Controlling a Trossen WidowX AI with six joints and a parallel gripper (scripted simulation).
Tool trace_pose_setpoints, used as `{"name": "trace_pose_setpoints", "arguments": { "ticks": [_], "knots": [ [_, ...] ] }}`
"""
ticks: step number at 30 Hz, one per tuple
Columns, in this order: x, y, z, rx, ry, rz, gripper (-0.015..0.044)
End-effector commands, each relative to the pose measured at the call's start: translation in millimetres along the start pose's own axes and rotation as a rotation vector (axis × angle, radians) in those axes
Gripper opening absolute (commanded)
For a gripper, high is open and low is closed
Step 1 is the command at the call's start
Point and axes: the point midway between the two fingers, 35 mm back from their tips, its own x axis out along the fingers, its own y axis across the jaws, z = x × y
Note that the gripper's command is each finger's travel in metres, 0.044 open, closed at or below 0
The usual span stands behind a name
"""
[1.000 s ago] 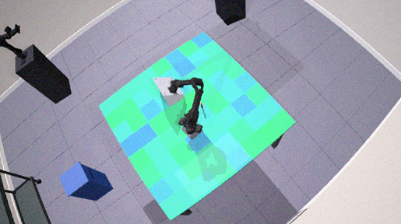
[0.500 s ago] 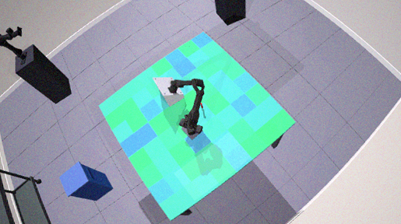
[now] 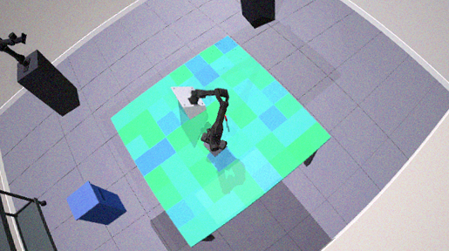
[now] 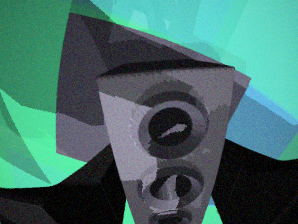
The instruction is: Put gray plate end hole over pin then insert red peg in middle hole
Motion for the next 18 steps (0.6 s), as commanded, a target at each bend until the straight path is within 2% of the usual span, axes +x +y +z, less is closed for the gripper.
{"name": "trace_pose_setpoints", "arguments": {
  "ticks": [1,9,14,18],
  "knots": [
    [-1,0,0,-0.001,0.001,-0.001,0.0236],
    [-1,0,0,-0.001,0.001,-0.001,0.044],
    [-3,-1,-1,-0.001,0.002,-0.001,0.044],
    [-58,-3,-6,0.002,0.007,0.002,0.044]
  ]
}}
